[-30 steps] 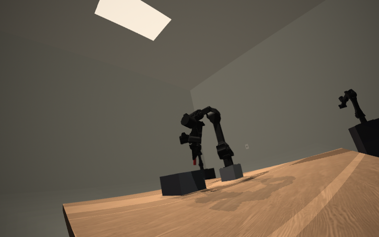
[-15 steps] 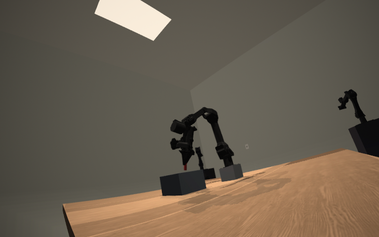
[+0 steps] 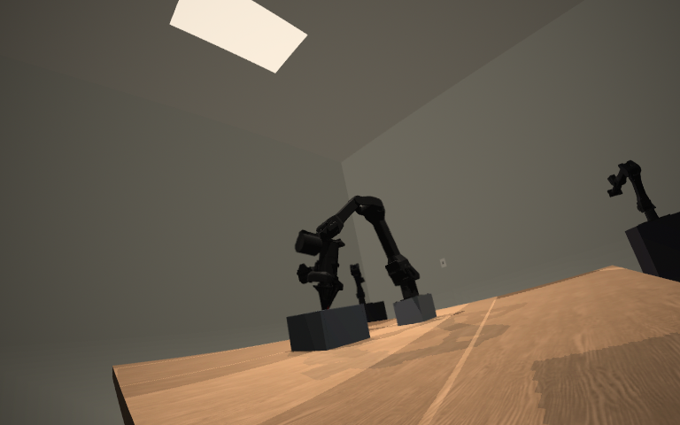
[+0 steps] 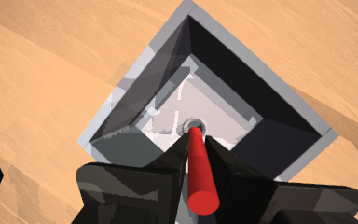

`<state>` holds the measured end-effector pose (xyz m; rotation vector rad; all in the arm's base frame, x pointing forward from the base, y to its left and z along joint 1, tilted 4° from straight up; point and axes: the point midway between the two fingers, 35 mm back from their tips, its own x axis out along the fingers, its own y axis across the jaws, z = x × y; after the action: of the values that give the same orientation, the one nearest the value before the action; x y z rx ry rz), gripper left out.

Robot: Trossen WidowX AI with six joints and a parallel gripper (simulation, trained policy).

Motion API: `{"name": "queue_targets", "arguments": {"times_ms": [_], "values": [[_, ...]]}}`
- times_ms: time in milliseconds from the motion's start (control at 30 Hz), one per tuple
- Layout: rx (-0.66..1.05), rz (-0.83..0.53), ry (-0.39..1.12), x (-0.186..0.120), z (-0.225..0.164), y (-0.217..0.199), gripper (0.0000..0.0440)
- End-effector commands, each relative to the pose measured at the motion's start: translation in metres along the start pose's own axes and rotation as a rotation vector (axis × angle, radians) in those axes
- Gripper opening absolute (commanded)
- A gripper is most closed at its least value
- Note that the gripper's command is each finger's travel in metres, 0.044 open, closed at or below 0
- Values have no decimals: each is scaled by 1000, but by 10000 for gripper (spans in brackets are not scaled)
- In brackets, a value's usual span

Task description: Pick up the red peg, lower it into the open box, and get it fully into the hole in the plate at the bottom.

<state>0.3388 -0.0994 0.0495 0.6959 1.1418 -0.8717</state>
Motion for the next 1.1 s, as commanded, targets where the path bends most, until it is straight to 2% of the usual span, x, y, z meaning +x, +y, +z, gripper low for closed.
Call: {"name": "queue_targets", "arguments": {"times_ms": [0, 67, 167, 300, 667, 1067], "values": [[-15, -12, 18, 12, 0, -1, 114], [-31, -27, 29, 17, 0, -2, 138], [-44, -35, 33, 21, 3, 1, 142], [-63, -33, 18, 23, 14, 8, 235], [-106, -38, -26, 27, 46, 21, 435], [-77, -25, -126, 19, 89, 24, 440]]}}
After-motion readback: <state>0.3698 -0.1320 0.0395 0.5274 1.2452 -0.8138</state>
